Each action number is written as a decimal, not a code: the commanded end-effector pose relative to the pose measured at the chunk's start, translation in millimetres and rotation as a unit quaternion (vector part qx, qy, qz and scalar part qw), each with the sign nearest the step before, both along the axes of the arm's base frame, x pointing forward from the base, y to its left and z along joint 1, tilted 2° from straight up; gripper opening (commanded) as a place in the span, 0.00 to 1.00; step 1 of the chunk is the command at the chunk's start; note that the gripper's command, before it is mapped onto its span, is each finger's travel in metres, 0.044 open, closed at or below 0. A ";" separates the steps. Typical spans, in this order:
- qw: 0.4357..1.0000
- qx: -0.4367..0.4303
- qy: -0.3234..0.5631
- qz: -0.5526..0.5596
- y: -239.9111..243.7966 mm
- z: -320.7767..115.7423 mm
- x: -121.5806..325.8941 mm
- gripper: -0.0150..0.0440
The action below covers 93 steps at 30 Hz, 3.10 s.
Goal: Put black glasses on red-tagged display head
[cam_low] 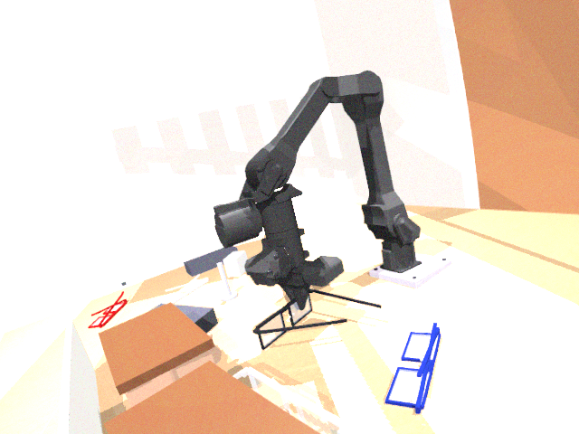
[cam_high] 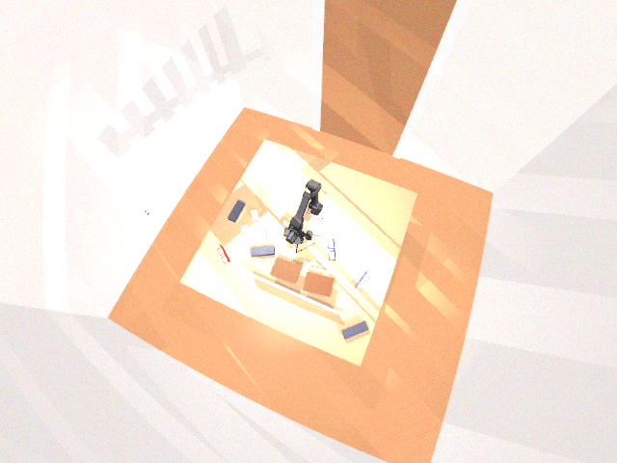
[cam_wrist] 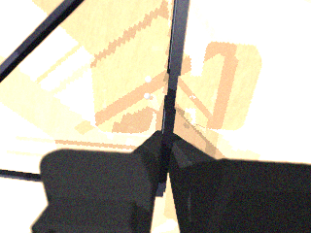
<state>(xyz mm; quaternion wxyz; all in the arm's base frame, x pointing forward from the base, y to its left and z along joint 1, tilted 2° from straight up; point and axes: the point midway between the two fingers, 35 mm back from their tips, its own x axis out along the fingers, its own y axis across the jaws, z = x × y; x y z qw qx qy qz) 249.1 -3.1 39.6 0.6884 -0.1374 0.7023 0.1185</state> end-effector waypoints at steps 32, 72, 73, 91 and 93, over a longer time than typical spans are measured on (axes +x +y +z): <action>0.993 0.000 -0.008 -0.117 -19.4 101.5 16.5 0.25; 0.706 -0.012 -0.028 -0.707 -184.5 103.1 8.6 0.25; 0.706 -0.012 -0.028 -0.707 -184.8 100.5 8.8 0.25; 0.706 -0.012 -0.028 -0.707 -186.6 47.1 7.8 0.25; 0.706 -0.012 -0.028 -0.707 -186.3 47.1 7.1 0.25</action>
